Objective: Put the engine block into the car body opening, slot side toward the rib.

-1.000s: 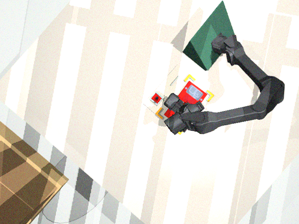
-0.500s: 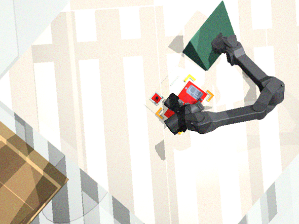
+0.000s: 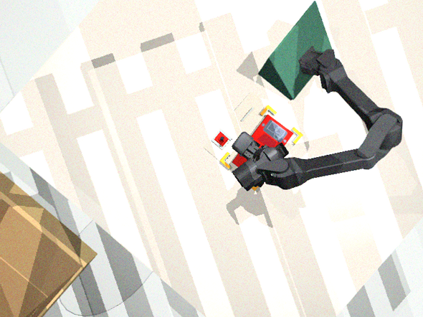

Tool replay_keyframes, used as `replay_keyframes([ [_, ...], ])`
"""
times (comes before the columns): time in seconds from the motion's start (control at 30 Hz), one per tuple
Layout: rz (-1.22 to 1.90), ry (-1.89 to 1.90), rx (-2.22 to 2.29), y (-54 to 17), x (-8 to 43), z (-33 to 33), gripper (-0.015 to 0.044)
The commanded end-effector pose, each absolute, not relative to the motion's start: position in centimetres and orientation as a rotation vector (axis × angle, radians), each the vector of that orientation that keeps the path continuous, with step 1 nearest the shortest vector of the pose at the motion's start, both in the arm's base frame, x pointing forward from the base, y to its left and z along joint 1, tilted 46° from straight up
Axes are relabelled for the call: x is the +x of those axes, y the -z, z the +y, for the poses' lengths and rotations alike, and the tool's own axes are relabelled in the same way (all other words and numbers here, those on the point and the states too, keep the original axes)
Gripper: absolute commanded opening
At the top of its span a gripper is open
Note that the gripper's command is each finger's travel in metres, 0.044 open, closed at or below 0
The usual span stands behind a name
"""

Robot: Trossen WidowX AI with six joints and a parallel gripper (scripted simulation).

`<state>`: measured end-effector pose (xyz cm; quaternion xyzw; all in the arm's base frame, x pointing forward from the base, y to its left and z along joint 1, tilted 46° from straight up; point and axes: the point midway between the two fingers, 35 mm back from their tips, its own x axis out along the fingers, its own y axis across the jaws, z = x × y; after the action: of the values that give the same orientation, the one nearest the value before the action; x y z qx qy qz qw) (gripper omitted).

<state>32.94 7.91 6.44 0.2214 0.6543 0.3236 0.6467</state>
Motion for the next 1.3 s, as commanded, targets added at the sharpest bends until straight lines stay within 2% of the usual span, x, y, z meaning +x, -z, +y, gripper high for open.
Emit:
replay_keyframes([
  [0.0, 1.490, -0.735, 0.509, -6.37, 32.95, 8.02, 0.0160],
  [1.27, 1.490, -0.735, 0.510, -6.04, 32.91, 8.34, 0.0160],
])
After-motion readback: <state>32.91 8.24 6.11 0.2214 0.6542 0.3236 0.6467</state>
